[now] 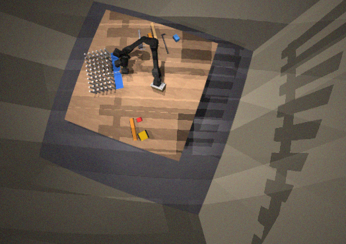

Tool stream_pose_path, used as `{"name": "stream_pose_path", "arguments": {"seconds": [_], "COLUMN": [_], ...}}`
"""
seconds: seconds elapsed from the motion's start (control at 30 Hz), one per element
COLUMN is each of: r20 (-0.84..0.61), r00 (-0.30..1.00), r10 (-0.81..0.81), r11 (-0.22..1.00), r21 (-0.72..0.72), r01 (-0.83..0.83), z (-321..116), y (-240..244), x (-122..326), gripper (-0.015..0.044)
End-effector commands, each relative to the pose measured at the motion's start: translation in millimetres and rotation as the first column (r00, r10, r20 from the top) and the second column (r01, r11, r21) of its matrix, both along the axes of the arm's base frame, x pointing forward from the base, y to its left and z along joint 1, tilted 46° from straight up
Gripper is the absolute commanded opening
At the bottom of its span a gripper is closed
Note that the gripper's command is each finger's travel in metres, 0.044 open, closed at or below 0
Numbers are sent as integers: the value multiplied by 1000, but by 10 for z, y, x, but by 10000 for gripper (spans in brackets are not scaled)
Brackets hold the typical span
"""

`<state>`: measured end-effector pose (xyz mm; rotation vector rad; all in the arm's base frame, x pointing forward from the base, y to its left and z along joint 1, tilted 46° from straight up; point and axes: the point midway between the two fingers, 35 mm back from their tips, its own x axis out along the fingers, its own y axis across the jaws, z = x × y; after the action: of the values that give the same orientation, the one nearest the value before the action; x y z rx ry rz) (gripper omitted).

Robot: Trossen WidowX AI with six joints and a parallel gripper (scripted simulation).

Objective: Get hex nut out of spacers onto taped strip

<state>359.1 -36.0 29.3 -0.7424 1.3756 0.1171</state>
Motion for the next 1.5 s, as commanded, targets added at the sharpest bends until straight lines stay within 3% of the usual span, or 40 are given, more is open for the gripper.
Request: {"name": "stream_pose_path", "arguments": {"seconds": [0.0, 1.47], "r20": [5, 9], "r00": [1000, 1000], "r10": [0, 1], "r11": [1000, 1000], "r21": [0, -2], "r01": [0, -1], "z": [-9, -118], "y": [18, 127], "x": [42, 289], "gripper": [0, 0]}}
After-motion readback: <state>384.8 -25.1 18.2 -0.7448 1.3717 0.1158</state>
